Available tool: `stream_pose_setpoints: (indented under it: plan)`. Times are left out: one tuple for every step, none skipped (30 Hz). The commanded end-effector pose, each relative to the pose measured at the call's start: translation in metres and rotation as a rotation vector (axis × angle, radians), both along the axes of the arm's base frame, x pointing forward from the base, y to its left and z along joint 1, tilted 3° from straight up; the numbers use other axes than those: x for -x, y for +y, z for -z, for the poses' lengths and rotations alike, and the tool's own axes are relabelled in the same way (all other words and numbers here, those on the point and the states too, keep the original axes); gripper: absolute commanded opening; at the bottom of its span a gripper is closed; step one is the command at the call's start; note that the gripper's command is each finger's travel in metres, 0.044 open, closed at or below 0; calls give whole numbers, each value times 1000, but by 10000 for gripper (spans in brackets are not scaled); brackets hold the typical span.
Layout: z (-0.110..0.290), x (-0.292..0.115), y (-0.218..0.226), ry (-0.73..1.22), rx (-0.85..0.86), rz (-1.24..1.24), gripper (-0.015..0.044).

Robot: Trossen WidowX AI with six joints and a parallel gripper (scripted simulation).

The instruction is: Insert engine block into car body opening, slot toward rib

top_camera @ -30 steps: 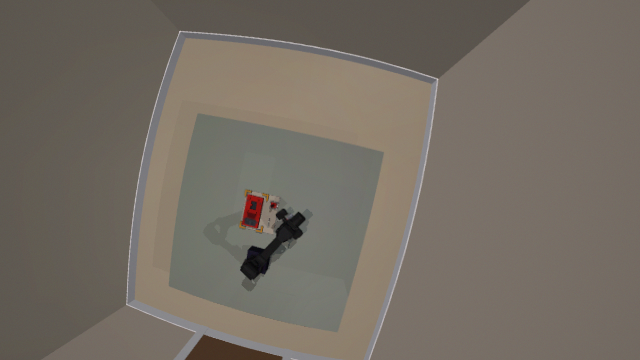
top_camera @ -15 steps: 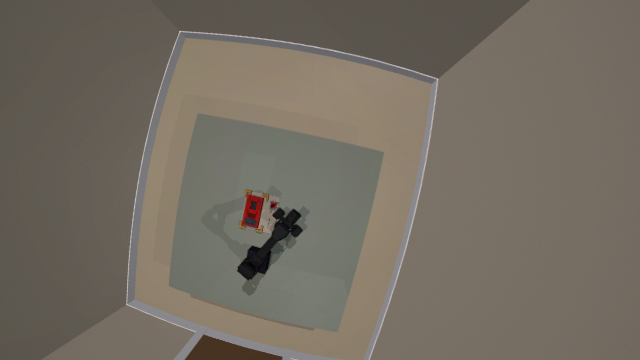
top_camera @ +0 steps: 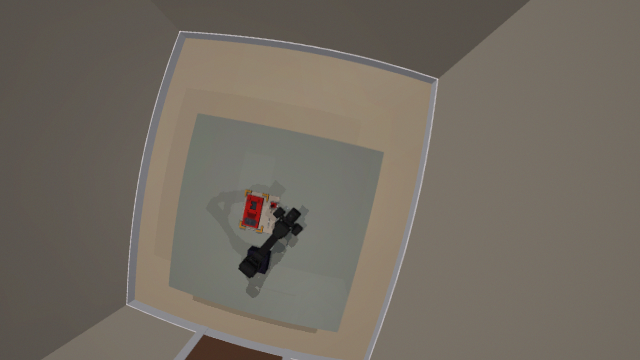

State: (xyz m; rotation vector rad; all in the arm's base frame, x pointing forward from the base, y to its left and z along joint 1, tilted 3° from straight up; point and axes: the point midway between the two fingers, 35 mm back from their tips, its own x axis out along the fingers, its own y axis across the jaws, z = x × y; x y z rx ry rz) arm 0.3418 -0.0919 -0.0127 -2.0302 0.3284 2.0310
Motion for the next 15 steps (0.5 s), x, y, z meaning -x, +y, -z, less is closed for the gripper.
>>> stream_pose_setpoints:
  plan:
    - [9,3,0,11,3,3,440]
    - [11,3,0,11,3,3,440]
    - [13,3,0,11,3,3,440]
    - [14,3,0,11,3,3,440]
    - [16,3,0,11,3,3,440]
    - [17,3,0,11,3,3,440]
    - [19,3,0,11,3,3,440]
    - [20,4,0,11,3,3,440]
    - [21,4,0,11,3,3,440]
    - [21,4,0,11,3,3,440]
    - [21,4,0,11,3,3,414]
    - [21,4,0,11,3,3,387]
    - [21,4,0,11,3,3,361]
    - [21,4,0,11,3,3,335]
    - [21,4,0,11,3,3,309]
